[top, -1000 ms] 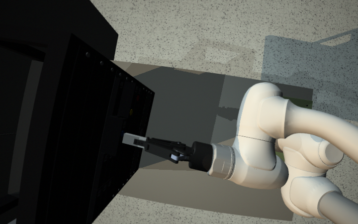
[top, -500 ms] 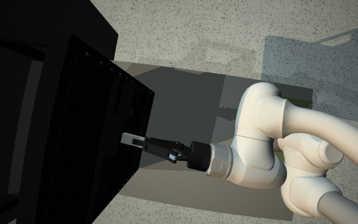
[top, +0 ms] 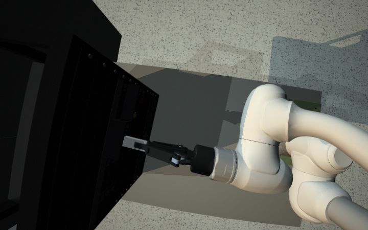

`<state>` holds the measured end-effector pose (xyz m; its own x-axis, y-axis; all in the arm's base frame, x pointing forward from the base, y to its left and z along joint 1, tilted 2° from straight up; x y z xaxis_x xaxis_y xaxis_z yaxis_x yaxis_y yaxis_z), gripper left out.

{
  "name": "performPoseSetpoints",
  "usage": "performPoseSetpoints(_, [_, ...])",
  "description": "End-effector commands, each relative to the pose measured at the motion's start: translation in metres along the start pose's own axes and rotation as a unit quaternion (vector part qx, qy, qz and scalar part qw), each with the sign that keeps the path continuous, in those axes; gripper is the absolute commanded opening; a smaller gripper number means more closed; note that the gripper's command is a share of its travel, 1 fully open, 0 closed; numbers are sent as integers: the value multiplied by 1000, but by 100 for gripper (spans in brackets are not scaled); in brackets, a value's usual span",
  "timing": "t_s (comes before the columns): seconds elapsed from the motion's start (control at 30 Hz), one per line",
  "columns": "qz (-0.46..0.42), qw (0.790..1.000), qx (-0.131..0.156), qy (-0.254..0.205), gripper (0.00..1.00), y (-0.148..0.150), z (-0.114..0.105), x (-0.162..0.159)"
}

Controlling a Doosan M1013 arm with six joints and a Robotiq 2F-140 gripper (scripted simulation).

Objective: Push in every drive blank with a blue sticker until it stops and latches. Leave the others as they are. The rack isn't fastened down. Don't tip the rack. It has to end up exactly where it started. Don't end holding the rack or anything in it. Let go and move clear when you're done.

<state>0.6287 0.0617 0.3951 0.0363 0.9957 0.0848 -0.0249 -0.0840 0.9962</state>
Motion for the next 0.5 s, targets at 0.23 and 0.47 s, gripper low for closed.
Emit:
performPoseSetpoints(0.23, [1, 1000, 1, 1, 0, 2, 13, 0])
performPoseSetpoints(0.47, [1, 1000, 1, 1, 0, 2, 13, 0])
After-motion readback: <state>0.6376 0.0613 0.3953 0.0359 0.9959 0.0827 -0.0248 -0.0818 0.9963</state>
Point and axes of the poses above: the point where the finger pads meet when closed, its own z axis out along the fingers, its own y axis across the jaws, x = y × z, the point moved 9 cm from there along -z, back along the fingers, and after that the axes turned 3 degrees about z, right-handed, at the moved point
